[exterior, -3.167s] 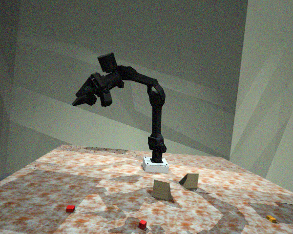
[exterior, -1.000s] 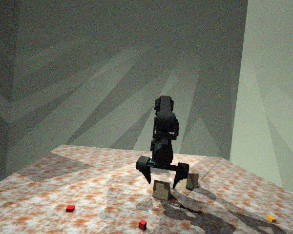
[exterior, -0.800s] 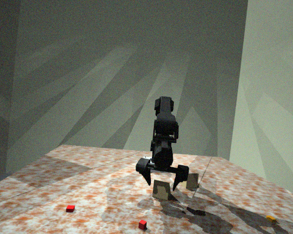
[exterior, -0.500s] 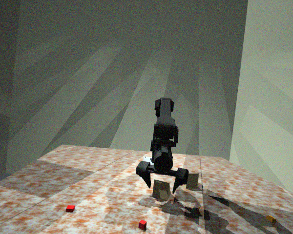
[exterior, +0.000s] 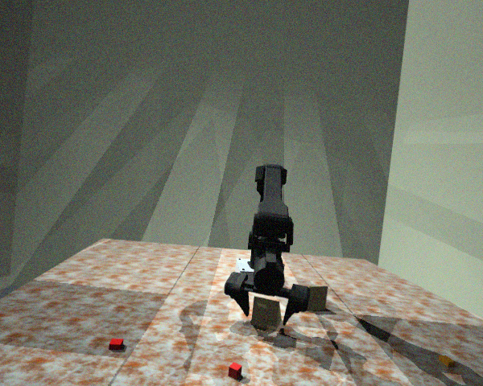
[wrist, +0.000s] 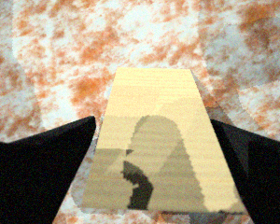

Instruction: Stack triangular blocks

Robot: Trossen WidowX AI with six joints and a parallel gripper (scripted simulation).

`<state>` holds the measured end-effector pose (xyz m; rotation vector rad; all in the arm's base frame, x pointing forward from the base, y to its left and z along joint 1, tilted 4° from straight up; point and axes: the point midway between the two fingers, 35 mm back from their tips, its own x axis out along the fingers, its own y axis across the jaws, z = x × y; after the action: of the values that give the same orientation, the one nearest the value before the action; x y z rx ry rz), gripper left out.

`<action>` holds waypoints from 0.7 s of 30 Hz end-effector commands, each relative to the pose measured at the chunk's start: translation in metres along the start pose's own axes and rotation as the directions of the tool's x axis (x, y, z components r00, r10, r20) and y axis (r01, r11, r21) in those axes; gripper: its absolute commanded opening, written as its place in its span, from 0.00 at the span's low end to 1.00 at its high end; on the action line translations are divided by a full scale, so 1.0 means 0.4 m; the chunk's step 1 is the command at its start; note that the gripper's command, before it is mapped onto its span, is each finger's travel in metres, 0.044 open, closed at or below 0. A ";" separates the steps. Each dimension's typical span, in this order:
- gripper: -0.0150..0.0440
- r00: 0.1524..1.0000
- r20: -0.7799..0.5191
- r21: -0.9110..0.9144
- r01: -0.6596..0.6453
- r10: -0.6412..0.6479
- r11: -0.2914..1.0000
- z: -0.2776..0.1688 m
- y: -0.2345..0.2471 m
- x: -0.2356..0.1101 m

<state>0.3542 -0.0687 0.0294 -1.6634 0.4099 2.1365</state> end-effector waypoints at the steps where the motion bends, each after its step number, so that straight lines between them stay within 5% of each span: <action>1: 0.87 1.000 0.001 0.003 0.004 -0.004 1.000 0.000 -0.002 0.003; 4: 0.73 1.000 0.001 0.003 0.004 -0.004 1.000 0.000 -0.002 0.003; 11: 0.65 1.000 0.001 0.003 0.004 -0.004 1.000 0.000 -0.002 0.003; 21: 0.25 1.000 0.001 0.000 0.003 -0.003 1.000 0.003 -0.001 -0.005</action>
<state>0.3537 -0.0680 0.0295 -1.6599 0.4073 2.1366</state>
